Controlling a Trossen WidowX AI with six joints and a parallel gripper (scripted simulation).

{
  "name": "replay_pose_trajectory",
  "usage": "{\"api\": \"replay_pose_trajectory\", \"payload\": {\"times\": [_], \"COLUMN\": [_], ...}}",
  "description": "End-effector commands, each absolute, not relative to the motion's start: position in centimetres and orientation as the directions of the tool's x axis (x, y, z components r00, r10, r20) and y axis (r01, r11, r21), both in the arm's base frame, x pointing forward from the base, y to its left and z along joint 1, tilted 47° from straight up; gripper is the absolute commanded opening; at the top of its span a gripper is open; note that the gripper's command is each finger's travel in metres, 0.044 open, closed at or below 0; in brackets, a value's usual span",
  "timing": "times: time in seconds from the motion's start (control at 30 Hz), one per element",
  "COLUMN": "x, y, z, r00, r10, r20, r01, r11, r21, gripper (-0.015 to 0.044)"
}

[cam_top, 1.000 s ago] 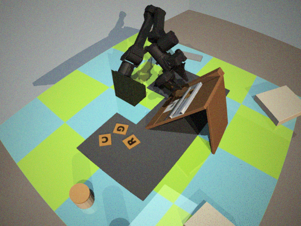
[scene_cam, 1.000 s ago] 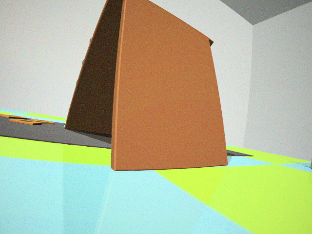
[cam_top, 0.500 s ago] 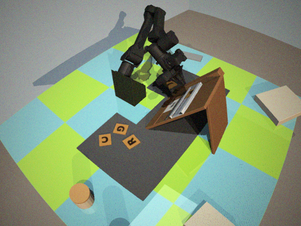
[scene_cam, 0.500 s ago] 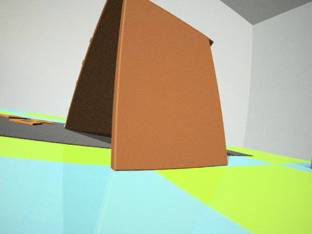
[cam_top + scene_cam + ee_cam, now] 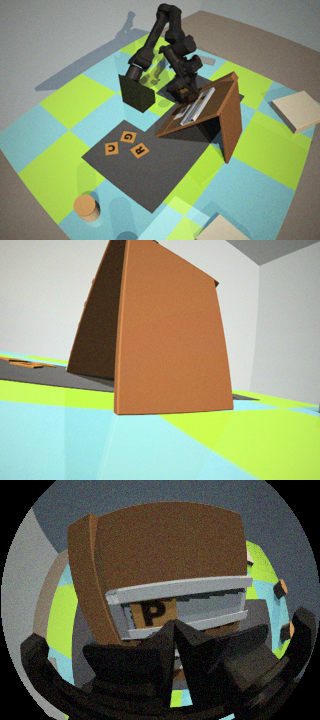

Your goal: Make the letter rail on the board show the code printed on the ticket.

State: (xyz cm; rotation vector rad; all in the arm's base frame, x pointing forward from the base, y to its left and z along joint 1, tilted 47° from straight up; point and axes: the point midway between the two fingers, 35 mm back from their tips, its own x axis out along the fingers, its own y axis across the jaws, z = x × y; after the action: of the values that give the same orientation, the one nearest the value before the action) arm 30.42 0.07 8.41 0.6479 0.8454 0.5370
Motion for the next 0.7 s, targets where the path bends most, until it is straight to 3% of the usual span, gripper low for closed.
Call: {"api": "replay_pose_trajectory", "payload": {"times": [0.0, 0.33, 0.67], "x": [31.82, 32.51, 32.51], "y": [-0.50, -0.89, -0.89], "z": [7.76, 7.47, 7.49], "r00": [0.422, 0.044, 0.037], "r10": [0.682, 0.738, 0.739], "r20": [-0.597, -0.673, -0.673], "r01": [-0.172, -0.224, -0.225], "r11": [0.707, 0.664, 0.662], "r21": [0.686, 0.713, 0.715], "gripper": [0.0000, 0.0000, 0.0000]}}
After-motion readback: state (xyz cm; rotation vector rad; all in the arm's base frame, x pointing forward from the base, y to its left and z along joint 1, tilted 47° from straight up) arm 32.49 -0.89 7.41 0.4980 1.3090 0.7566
